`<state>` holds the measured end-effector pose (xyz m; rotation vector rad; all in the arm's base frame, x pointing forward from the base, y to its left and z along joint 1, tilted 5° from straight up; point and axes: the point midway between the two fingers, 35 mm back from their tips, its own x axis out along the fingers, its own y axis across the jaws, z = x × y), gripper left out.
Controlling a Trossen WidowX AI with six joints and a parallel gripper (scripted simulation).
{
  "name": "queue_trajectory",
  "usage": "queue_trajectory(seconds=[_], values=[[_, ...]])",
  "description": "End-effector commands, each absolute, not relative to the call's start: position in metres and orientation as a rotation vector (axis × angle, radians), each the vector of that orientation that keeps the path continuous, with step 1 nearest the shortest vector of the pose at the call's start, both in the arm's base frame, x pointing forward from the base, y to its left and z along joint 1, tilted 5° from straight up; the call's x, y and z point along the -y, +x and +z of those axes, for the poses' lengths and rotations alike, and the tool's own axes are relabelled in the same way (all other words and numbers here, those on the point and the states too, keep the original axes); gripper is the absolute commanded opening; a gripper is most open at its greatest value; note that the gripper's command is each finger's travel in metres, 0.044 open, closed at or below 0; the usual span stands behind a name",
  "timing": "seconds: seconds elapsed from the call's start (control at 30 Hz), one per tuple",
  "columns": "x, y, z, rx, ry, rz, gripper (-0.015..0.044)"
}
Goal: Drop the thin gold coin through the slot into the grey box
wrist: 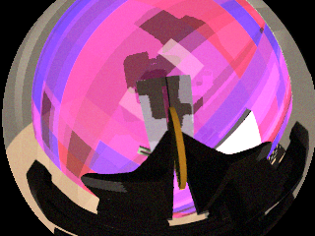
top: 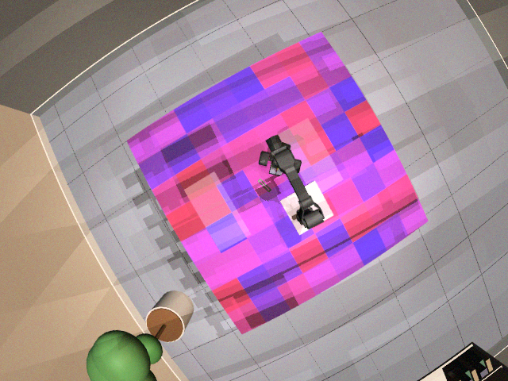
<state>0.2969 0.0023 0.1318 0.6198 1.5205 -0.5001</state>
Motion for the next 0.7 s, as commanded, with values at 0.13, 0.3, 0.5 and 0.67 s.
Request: queue_trajectory(seconds=[0.13,0.3,0.5,0.67], values=[[0.0011,0.2999,0.1307,-1.522,0.609,-0.491,0.0005],[-0.0001,0.2979,0.1313,-1.522,0.615,-0.496,0.0000],[-0.0004,0.2980,0.1300,-1.522,0.616,-0.496,0.0000],[-0.0008,0.2977,0.1276,-1.522,0.617,-0.498,0.0000]])
